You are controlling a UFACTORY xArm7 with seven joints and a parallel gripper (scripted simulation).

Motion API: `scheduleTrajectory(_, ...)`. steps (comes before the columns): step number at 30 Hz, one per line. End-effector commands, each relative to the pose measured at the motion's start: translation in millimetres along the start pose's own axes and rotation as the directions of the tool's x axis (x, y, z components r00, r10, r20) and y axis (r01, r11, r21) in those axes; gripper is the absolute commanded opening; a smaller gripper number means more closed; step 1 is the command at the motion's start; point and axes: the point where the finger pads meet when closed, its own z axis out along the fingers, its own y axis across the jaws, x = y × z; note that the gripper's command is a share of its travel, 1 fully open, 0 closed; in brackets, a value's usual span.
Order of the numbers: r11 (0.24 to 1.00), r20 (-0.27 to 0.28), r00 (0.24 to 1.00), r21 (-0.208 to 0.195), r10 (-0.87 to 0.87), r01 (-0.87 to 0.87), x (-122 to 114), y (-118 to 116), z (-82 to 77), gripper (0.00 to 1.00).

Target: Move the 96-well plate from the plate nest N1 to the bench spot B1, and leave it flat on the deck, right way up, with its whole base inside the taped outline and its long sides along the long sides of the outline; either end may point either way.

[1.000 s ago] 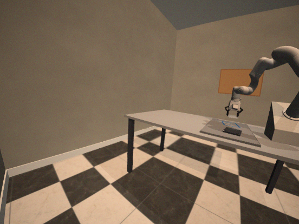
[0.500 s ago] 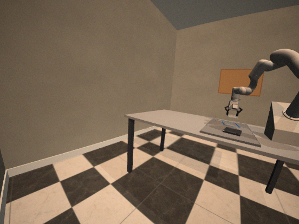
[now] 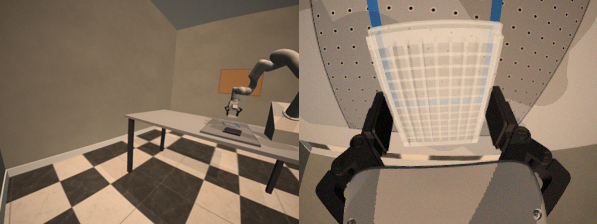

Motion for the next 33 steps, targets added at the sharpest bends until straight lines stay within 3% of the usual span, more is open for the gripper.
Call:
scheduleTrajectory(1,1.0,0.004,1.0,-0.003,0.0,0.0,-1.5,1.0,-1.9,0.0)
scheduleTrajectory(18,1.0,0.004,1.0,-0.003,0.0,0.0,-1.0,1.0,-1.9,0.0)
scheduleTrajectory(33,1.0,0.004,1.0,-0.003,0.0,0.0,-0.8,1.1,23.1,0.0)
